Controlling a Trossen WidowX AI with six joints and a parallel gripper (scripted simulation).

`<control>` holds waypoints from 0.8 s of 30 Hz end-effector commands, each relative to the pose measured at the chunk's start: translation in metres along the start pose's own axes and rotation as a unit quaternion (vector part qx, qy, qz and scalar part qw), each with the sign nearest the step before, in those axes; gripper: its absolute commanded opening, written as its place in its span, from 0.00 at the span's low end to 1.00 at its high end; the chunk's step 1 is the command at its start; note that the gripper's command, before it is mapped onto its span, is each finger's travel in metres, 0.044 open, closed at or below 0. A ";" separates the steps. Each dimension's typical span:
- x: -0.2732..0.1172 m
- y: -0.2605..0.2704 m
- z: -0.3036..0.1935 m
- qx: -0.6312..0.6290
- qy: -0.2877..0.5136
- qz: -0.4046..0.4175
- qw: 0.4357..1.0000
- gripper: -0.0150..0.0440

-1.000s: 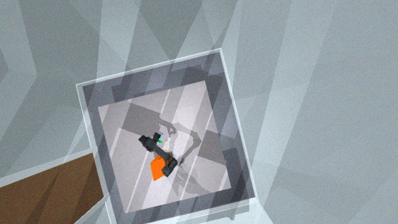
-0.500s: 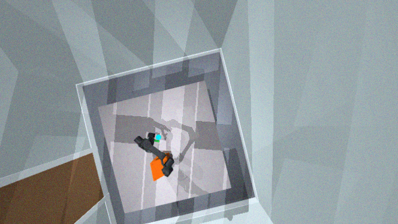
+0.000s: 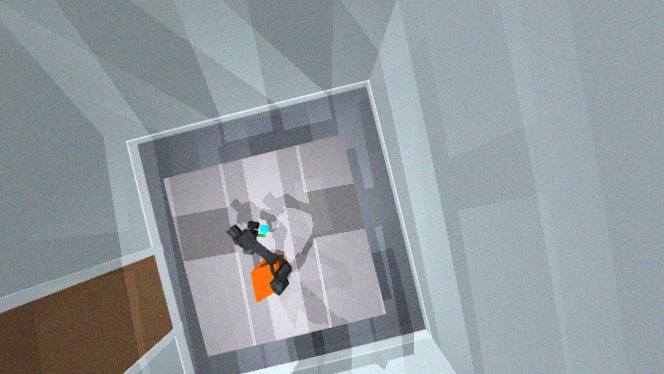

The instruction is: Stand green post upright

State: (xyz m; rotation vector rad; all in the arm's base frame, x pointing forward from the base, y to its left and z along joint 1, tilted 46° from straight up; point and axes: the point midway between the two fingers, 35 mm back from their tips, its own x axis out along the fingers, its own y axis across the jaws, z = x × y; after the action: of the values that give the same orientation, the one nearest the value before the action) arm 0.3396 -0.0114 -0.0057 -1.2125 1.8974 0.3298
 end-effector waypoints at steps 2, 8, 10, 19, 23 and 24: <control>0.002 0.003 -0.002 -0.002 -0.016 0.014 1.000 0.29; 0.006 0.004 -0.002 -0.002 -0.033 0.029 0.999 0.29; 0.007 0.005 -0.002 -0.002 -0.039 0.034 0.999 0.29; 0.012 0.007 -0.002 -0.002 -0.066 0.055 0.996 0.29; 0.014 0.008 -0.002 -0.002 -0.079 0.063 0.995 0.29; 0.014 0.008 -0.002 -0.002 -0.082 0.066 0.994 0.29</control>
State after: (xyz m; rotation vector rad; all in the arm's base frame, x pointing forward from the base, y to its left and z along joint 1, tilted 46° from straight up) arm 0.3312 -0.0176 -0.0175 -1.0506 1.8504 0.4656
